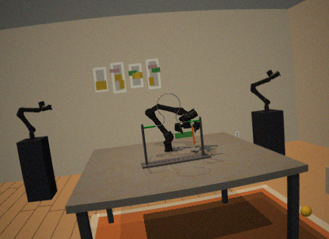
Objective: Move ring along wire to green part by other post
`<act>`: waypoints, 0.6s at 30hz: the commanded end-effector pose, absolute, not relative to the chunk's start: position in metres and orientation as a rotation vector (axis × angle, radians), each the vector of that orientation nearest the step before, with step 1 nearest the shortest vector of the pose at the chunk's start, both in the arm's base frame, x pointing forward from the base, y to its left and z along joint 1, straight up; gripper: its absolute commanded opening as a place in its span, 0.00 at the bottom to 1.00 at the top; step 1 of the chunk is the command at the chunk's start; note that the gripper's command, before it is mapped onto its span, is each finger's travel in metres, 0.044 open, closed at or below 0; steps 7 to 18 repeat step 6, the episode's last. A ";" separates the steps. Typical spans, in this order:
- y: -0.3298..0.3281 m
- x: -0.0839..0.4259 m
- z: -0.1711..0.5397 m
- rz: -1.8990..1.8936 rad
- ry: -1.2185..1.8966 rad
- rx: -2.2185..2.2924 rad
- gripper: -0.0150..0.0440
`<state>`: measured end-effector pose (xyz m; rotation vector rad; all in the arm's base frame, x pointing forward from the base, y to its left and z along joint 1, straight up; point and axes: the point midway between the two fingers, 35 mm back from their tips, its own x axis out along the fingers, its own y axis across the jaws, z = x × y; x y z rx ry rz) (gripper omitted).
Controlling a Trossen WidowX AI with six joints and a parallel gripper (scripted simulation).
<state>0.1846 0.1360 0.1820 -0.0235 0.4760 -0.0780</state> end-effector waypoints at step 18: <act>0.136 0.185 0.183 -0.080 0.474 -0.022 1.00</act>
